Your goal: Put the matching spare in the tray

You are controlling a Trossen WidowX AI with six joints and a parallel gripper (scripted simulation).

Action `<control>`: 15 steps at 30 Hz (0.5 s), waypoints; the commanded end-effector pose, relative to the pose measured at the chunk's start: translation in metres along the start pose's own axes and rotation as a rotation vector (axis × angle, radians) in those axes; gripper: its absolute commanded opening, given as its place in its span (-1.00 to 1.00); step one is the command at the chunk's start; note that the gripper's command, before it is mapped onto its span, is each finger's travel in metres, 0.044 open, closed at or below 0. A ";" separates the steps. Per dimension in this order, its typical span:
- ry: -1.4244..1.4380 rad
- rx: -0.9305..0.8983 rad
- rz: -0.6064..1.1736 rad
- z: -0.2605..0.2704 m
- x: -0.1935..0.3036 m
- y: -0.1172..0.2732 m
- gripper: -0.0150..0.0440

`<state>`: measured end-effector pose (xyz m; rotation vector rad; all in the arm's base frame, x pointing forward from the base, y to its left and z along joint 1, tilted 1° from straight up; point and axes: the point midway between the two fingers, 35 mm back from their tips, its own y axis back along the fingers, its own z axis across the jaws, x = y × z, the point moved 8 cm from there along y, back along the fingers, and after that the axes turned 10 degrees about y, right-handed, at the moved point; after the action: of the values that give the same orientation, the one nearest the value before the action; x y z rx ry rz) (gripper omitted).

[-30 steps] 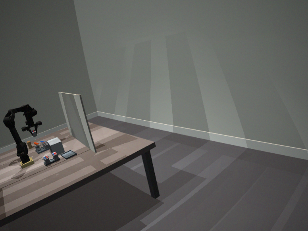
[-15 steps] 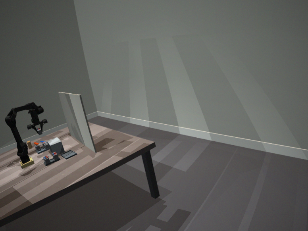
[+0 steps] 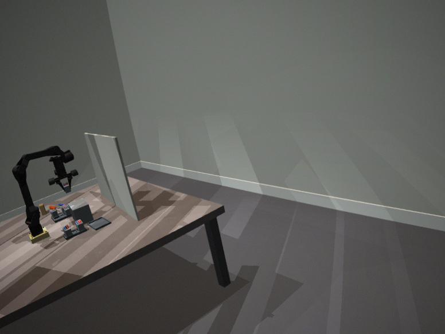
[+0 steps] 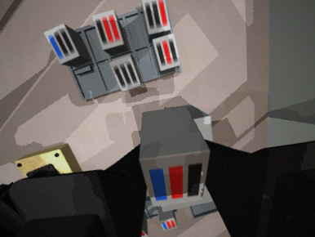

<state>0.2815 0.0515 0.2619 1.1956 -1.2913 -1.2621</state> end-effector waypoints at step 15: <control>0.061 -0.007 0.016 -0.050 0.094 0.003 -0.49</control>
<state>0.3177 -0.0248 0.2644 1.2057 -1.2551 -1.2239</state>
